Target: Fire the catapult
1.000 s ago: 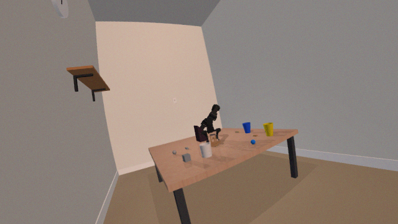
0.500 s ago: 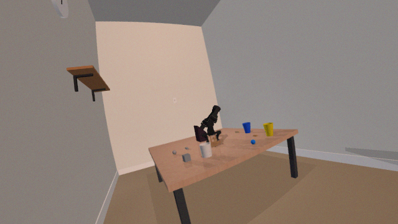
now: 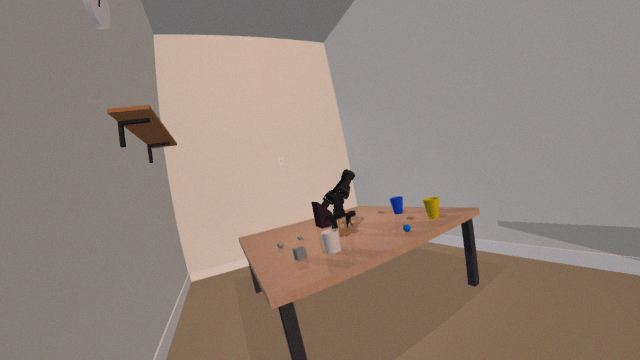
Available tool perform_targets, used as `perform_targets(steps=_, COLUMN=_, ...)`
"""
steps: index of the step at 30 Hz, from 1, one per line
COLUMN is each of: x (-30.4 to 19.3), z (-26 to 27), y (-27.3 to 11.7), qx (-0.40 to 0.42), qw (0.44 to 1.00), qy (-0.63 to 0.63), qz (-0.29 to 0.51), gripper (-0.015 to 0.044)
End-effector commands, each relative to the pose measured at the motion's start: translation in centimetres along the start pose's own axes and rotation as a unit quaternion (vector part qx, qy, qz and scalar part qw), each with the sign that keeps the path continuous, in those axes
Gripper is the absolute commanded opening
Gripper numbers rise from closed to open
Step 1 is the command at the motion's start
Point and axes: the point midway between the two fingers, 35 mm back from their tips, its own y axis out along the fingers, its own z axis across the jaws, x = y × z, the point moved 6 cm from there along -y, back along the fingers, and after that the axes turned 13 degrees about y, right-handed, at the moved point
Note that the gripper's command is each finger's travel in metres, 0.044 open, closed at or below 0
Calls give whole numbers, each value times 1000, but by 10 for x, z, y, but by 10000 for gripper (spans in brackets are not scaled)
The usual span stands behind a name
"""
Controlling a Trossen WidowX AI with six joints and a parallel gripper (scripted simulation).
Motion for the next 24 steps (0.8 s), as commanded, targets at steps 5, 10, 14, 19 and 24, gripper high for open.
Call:
perform_targets(steps=5, x=0, z=0, y=0, qx=0, qw=1000, qy=-1, qz=0, gripper=112)
perform_targets(steps=10, x=1, z=1, y=-11, qx=0, qw=1000, qy=-1, qz=-1, gripper=39)
perform_targets(steps=14, x=1, z=0, y=-50, qx=-1, qw=1000, qy=0, qz=-1, gripper=0)
perform_targets(steps=19, x=1, z=0, y=-49, qx=-1, qw=1000, qy=1, qz=0, gripper=0)
perform_targets(steps=24, x=1, z=0, y=-43, qx=-1, qw=1000, qy=2, qz=0, gripper=0)
